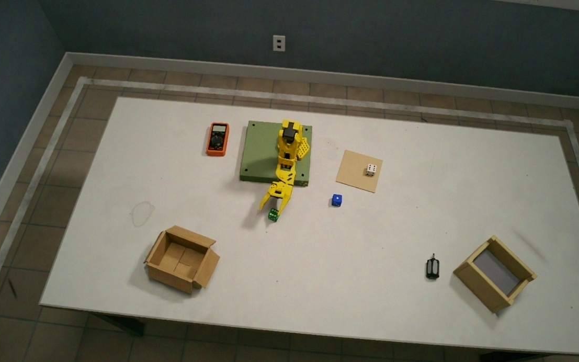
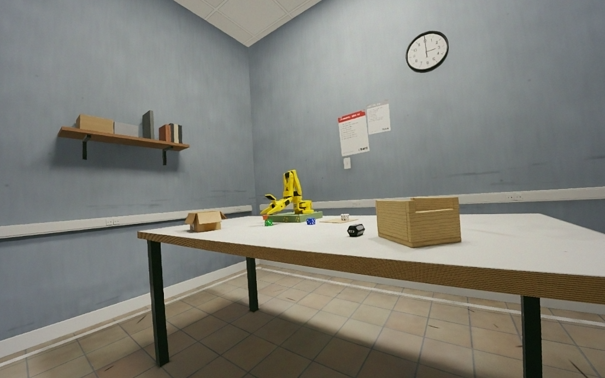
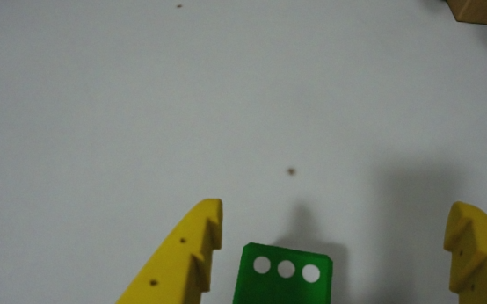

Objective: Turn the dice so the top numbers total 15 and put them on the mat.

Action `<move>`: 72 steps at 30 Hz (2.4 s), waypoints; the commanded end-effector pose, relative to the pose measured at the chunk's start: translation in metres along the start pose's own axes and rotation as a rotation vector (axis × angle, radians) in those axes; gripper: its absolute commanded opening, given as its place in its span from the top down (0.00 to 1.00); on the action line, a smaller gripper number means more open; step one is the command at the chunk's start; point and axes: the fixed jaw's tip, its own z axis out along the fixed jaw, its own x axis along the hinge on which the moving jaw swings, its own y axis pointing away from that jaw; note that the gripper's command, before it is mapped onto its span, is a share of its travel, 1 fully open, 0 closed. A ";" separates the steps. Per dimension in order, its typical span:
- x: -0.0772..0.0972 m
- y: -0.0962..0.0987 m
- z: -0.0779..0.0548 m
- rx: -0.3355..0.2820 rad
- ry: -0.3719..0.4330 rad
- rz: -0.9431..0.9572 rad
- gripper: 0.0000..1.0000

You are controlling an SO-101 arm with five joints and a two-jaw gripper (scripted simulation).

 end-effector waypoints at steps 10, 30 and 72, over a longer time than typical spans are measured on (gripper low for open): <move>-0.003 -0.003 -0.002 0.011 0.006 0.013 0.64; -0.027 -0.003 -0.003 0.009 -0.099 0.013 0.64; -0.116 -0.001 -0.022 0.001 -0.444 0.020 0.65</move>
